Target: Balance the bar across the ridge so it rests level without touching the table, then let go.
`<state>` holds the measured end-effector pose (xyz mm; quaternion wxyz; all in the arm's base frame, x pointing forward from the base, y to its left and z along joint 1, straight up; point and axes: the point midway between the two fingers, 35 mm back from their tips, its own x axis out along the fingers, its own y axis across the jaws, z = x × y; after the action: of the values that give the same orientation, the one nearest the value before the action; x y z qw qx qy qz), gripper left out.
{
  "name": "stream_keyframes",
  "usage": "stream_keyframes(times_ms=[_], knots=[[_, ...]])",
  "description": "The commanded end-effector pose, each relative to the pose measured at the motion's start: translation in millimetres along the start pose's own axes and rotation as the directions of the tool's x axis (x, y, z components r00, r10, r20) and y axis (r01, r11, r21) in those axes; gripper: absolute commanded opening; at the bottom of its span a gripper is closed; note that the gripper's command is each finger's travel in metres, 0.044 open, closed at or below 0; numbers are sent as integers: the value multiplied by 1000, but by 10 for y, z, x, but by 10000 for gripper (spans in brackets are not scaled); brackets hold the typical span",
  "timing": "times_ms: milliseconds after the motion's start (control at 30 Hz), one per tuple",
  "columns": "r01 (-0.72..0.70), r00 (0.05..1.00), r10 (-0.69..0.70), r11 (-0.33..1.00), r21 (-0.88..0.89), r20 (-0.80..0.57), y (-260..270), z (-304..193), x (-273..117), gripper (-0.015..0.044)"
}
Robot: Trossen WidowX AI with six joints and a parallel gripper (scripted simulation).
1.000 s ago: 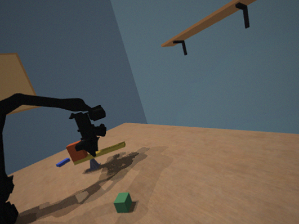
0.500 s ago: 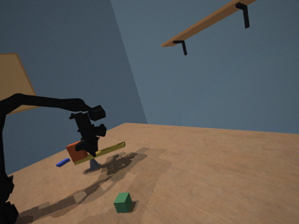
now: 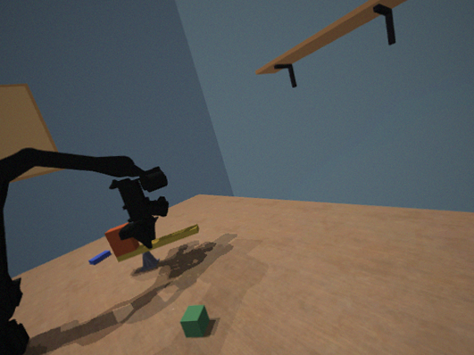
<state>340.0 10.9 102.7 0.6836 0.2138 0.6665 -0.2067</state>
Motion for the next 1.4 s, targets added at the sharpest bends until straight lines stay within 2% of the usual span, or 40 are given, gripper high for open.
stream_keyframes(times_ms=[0,1367], knots=[[0,1000,0,1000,-3,3,0,5,4,0],[0,1000,0,1000,-3,3,-3,5,39,0]])
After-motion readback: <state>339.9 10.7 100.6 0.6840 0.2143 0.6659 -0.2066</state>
